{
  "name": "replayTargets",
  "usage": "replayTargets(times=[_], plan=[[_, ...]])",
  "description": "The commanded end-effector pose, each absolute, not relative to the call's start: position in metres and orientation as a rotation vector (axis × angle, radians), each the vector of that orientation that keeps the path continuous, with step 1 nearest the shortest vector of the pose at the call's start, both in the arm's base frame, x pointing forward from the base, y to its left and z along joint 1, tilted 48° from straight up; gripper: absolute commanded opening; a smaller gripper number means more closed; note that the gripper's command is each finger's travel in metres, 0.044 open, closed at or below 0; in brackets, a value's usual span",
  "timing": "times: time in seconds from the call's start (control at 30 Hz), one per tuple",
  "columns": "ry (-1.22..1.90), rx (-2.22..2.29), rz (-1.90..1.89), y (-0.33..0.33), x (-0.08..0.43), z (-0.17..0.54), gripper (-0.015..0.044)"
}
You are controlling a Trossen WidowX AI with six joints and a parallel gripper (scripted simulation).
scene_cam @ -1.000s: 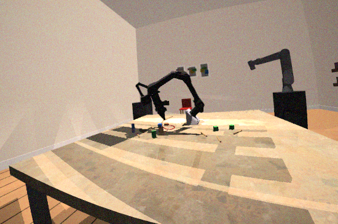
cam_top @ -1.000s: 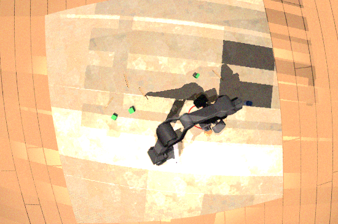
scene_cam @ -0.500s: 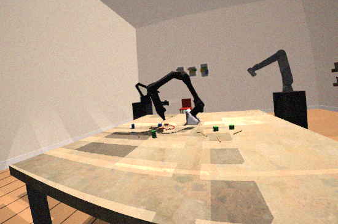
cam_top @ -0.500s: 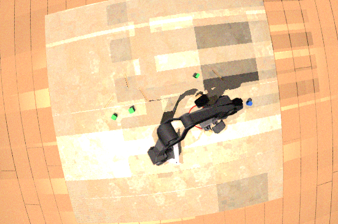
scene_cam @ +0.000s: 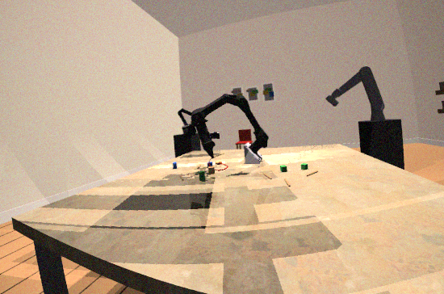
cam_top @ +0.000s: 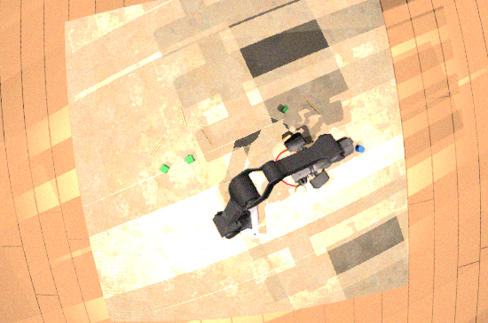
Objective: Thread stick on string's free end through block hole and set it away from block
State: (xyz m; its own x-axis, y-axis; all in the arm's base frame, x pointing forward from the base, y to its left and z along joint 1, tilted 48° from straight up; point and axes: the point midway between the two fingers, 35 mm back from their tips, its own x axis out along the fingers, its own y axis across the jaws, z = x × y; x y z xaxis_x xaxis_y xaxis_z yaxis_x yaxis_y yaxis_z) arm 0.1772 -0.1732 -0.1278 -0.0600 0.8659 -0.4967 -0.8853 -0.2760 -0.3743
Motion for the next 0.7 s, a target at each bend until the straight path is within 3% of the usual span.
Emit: replayTargets(times=[0.0, 0.67], plan=[[0.046, -0.770, 1.678, -0.177, 0.182, -0.132, 0.0000], [0.080, -0.812, 1.663, -0.191, 0.197, -0.145, 0.0000]])
